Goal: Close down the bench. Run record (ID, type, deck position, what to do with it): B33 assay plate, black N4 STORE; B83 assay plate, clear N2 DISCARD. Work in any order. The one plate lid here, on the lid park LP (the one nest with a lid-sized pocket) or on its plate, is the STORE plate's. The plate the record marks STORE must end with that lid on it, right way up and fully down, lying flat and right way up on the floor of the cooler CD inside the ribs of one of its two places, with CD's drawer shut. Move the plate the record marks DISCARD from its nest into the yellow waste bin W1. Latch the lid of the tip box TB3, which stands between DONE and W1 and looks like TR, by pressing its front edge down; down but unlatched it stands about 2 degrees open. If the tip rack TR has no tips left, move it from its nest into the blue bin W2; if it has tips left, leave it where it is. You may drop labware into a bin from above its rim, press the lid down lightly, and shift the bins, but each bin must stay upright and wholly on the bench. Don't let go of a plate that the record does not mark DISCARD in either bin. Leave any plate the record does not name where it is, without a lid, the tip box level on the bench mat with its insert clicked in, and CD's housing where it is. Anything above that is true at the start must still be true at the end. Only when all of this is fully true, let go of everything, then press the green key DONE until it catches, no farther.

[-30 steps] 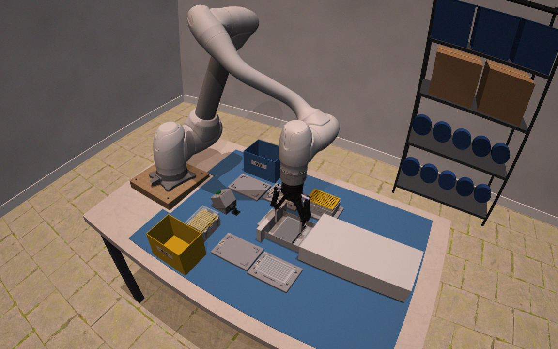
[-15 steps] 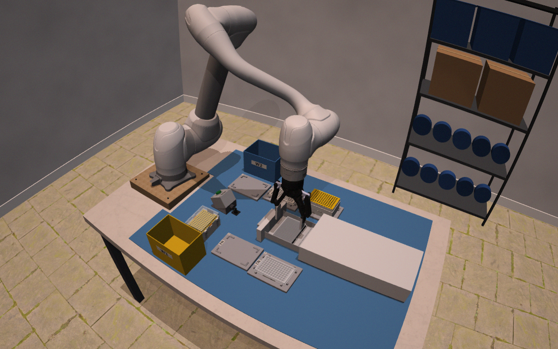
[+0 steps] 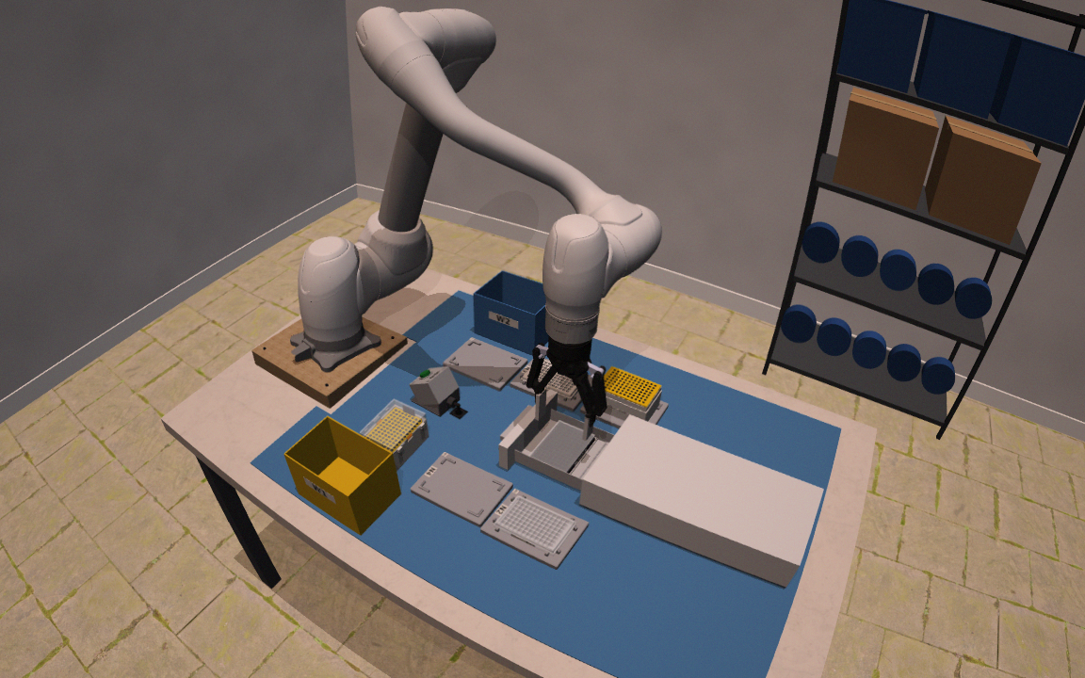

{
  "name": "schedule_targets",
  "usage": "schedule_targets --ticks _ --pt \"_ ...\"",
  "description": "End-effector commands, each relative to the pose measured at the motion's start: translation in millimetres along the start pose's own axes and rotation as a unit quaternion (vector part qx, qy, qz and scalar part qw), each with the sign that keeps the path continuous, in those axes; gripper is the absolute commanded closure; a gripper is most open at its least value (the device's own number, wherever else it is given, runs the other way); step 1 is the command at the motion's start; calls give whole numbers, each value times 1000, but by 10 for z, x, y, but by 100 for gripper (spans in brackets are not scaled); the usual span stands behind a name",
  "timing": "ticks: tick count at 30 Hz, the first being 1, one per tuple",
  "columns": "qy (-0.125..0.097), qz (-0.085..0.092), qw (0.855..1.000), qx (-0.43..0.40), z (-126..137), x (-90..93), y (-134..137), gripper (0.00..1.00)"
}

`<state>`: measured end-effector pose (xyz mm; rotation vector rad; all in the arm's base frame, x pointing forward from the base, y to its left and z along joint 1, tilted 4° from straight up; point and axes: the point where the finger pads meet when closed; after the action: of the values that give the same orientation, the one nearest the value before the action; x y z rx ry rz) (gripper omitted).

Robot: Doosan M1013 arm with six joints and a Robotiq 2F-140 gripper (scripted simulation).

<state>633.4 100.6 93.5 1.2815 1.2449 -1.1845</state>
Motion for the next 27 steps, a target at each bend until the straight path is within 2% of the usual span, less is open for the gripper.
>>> schedule_targets --ticks 1,27 --pt "0 0 1000 0 0 -49 0 34" --pt "0 0 1000 0 0 -342 0 34"
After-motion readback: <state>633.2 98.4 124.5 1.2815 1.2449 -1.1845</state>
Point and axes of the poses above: the point where the finger pads meet when closed, its own x axis out along the fingers, its own y axis across the jaws, z = x × y, and after that the axes turned 10 degrees about x, right-handed
